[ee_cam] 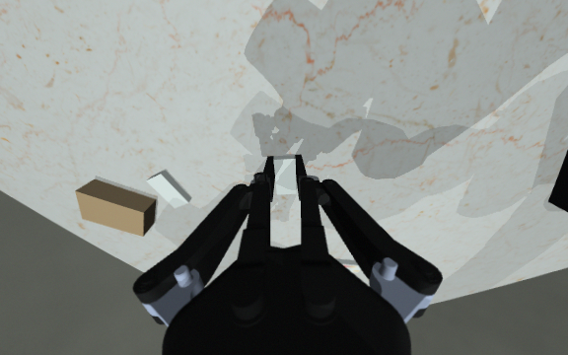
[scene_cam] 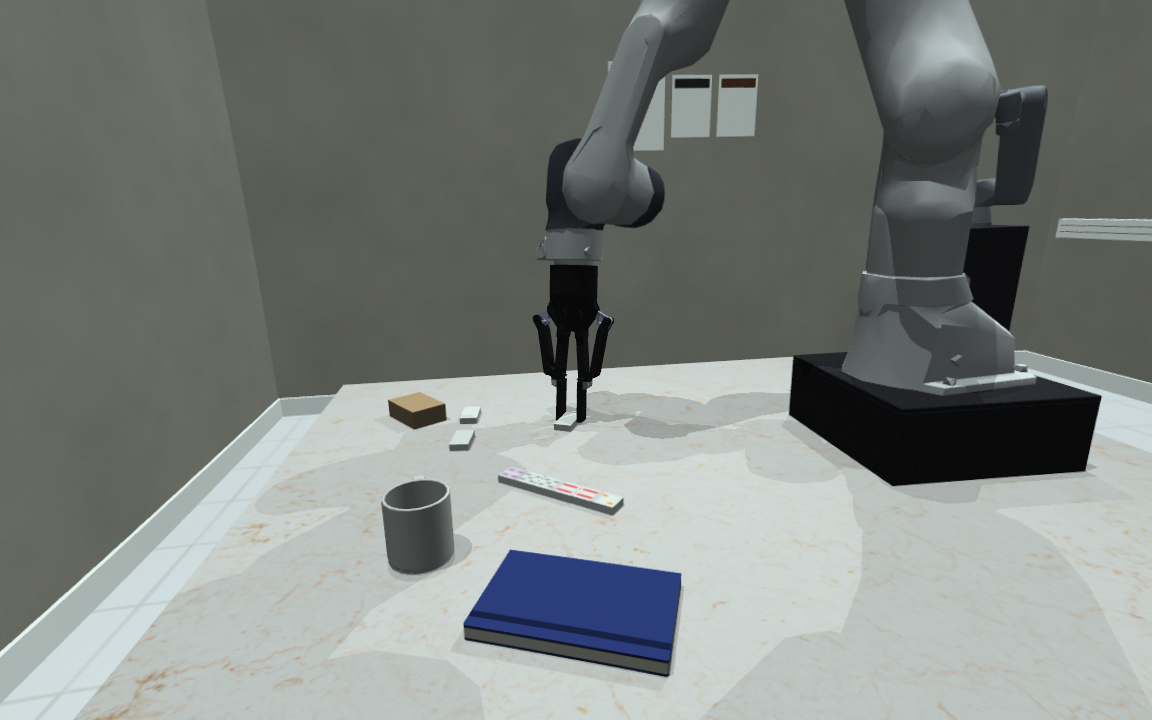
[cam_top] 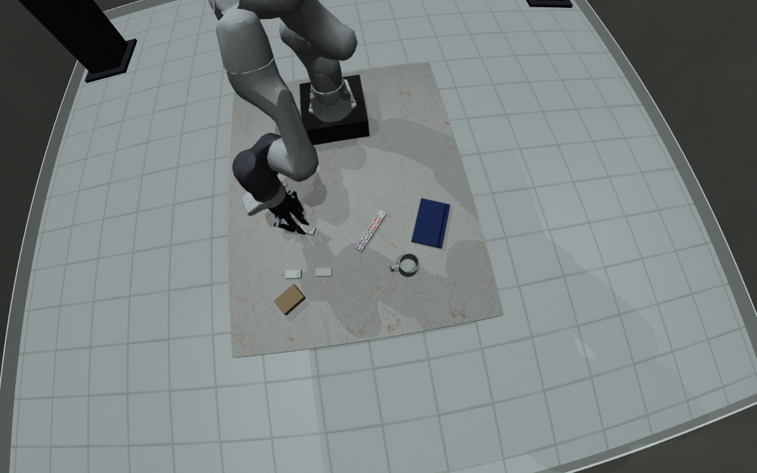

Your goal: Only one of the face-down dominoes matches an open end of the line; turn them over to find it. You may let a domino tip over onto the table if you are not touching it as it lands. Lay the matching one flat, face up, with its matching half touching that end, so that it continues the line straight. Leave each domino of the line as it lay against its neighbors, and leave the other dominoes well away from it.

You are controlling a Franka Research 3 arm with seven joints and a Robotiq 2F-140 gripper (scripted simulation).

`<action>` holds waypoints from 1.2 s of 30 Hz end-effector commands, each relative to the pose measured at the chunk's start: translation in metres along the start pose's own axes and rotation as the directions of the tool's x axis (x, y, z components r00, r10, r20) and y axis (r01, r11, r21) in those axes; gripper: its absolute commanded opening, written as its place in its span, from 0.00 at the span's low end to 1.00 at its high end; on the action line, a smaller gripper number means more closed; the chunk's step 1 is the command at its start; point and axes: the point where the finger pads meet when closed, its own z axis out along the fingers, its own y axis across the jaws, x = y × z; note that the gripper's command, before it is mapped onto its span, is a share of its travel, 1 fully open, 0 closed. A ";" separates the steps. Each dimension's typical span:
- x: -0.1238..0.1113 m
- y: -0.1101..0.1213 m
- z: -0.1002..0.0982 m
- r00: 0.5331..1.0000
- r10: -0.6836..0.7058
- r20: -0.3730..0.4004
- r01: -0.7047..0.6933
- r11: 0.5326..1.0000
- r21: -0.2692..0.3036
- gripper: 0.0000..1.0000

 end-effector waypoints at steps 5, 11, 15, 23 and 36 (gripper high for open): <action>0.000 -0.001 0.000 1.000 -0.009 -0.001 0.009 1.000 0.002 0.23; 0.000 -0.001 0.000 1.000 -0.009 -0.001 0.009 1.000 0.002 0.23; 0.000 -0.001 0.000 1.000 -0.009 -0.001 0.009 1.000 0.002 0.23; -0.002 -0.001 -0.015 1.000 -0.009 -0.001 0.009 1.000 0.002 0.23; -0.011 -0.001 -0.075 1.000 -0.009 -0.001 0.009 1.000 0.002 0.23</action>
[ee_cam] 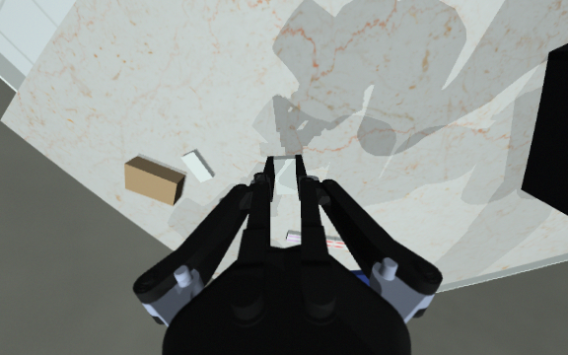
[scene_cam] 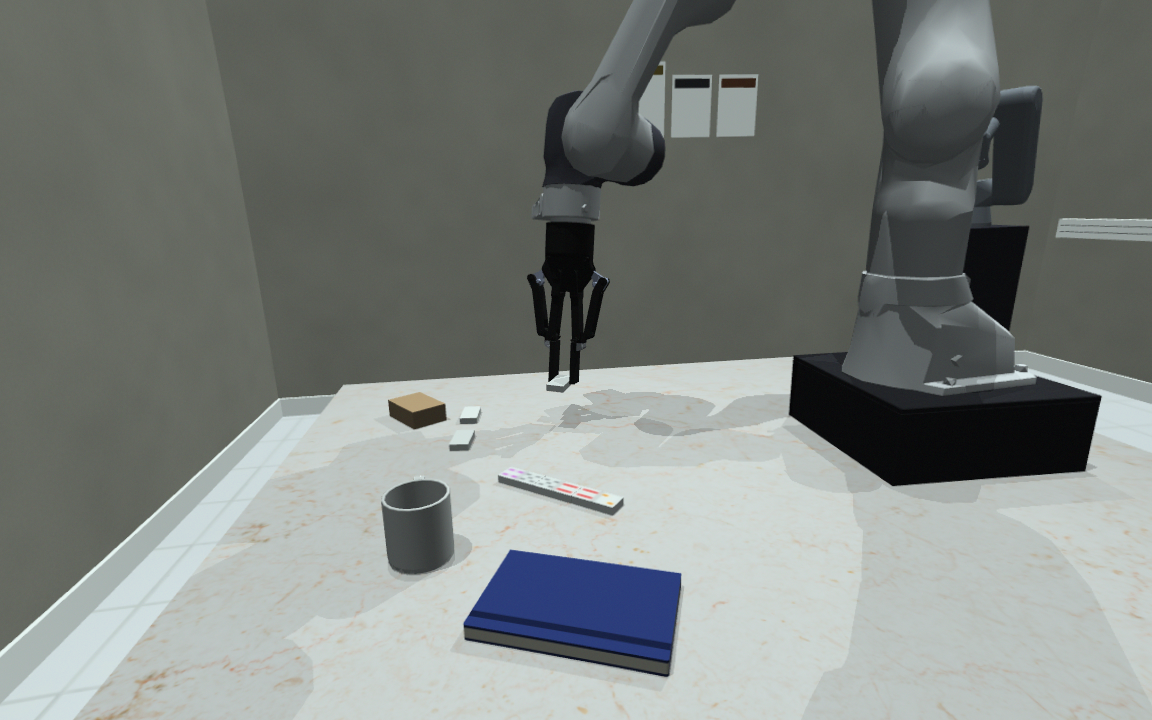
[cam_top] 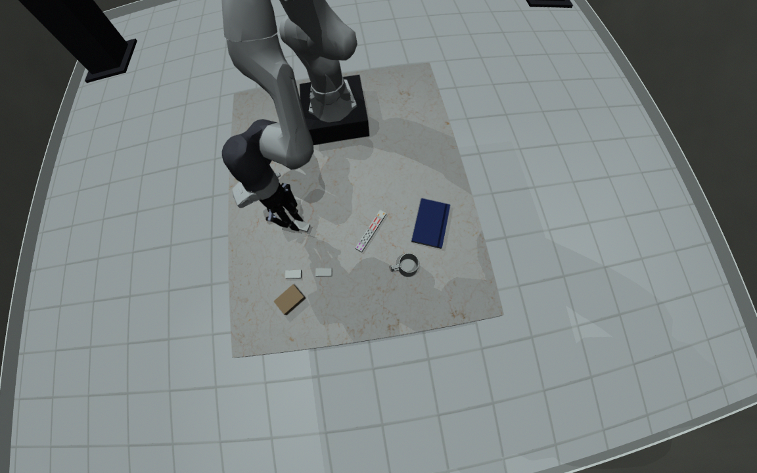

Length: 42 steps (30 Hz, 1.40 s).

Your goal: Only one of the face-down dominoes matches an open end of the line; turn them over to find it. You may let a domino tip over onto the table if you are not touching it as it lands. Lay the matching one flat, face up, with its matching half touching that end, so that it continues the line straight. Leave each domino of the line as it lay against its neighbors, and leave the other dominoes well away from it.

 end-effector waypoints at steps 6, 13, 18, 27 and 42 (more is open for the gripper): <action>-0.008 0.008 -0.043 1.000 0.011 0.007 -0.011 1.000 -0.029 0.23; -0.010 0.008 -0.055 1.000 0.011 0.007 -0.011 1.000 -0.029 0.23; -0.010 0.008 -0.057 1.000 0.011 0.007 -0.011 1.000 -0.029 0.23; -0.010 0.008 -0.057 1.000 0.011 0.007 -0.011 1.000 -0.029 0.23; -0.017 0.013 -0.055 0.964 -0.161 -0.211 0.181 0.980 0.083 0.23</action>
